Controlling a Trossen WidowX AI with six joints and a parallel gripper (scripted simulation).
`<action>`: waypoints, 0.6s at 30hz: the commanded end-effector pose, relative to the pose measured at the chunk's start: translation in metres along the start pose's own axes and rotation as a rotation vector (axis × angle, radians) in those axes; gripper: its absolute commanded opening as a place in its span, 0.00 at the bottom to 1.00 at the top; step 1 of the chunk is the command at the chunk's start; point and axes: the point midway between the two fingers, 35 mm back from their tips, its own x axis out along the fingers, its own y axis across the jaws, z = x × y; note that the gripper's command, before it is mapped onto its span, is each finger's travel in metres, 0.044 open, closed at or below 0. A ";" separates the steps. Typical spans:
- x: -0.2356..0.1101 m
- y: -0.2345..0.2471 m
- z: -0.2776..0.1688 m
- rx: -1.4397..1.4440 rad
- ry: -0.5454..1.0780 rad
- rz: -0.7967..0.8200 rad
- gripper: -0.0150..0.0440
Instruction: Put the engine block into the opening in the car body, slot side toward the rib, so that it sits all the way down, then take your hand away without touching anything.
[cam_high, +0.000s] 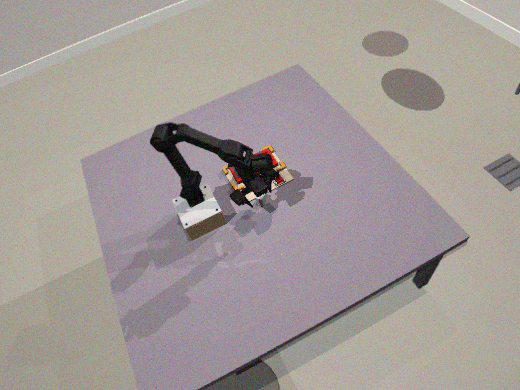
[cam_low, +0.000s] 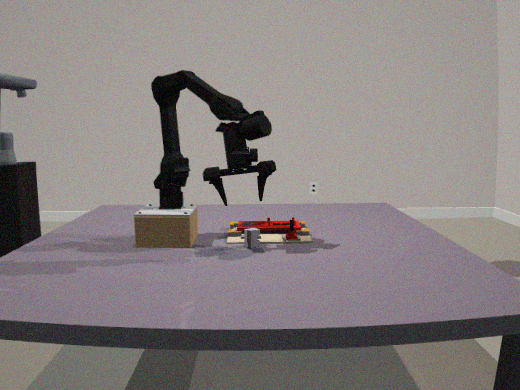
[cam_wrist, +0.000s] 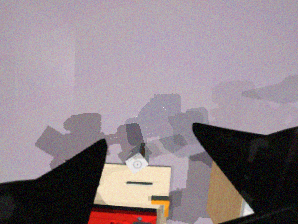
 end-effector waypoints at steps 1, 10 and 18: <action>0.003 0.011 -0.017 -0.116 0.066 -0.005 1.00; 0.006 0.029 -0.054 -0.368 0.203 -0.021 1.00; 0.006 0.036 -0.072 -0.469 0.257 -0.028 1.00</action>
